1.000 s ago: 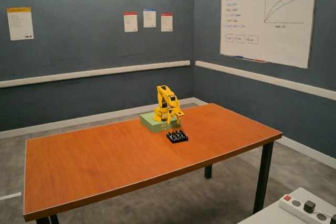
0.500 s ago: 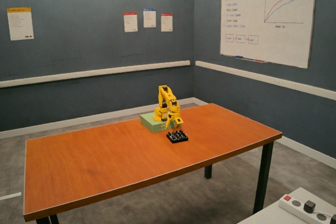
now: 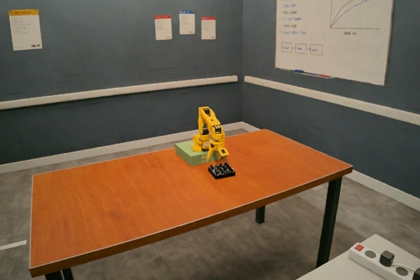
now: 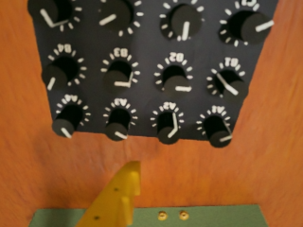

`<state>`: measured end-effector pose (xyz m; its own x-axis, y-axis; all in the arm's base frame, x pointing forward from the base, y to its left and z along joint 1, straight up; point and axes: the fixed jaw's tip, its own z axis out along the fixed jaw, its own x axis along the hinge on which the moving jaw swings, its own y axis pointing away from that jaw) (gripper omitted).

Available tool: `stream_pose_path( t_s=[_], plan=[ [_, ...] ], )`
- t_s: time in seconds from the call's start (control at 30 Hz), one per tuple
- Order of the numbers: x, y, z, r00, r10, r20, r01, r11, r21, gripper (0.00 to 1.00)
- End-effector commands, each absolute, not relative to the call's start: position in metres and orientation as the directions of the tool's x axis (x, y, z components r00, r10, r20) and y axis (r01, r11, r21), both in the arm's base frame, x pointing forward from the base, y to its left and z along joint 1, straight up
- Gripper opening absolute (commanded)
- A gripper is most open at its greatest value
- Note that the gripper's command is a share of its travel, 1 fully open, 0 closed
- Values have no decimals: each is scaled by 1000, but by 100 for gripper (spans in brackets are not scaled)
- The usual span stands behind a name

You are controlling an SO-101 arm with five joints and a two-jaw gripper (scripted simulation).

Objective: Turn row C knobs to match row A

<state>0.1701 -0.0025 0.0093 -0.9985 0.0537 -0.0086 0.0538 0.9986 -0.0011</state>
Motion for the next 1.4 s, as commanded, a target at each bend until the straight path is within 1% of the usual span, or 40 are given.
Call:
stream_pose_path(
  t_s=[0.0, 0.2, 0.27, 0.43, 0.57, 0.7, 1.37],
  plan=[
    [171, -4, 9, -990, 141, 0, 141, 990, 0, 35],
    [172, -7, 9, -929, 369, 0, 369, 929, 0, 25],
    [172, -7, 9, -929, 369, 0, 369, 929, 0, 25],
    [174, -10, 9, -836, 549, 0, 549, 836, 0, 16],
    [174, -11, 9, -773, 635, 0, 635, 773, 0, 11],
    [174, -12, 9, -747, 664, 0, 664, 747, 0, 10],
    [175, -12, 9, -746, 666, 0, 666, 746, 0, 10]
  ],
)
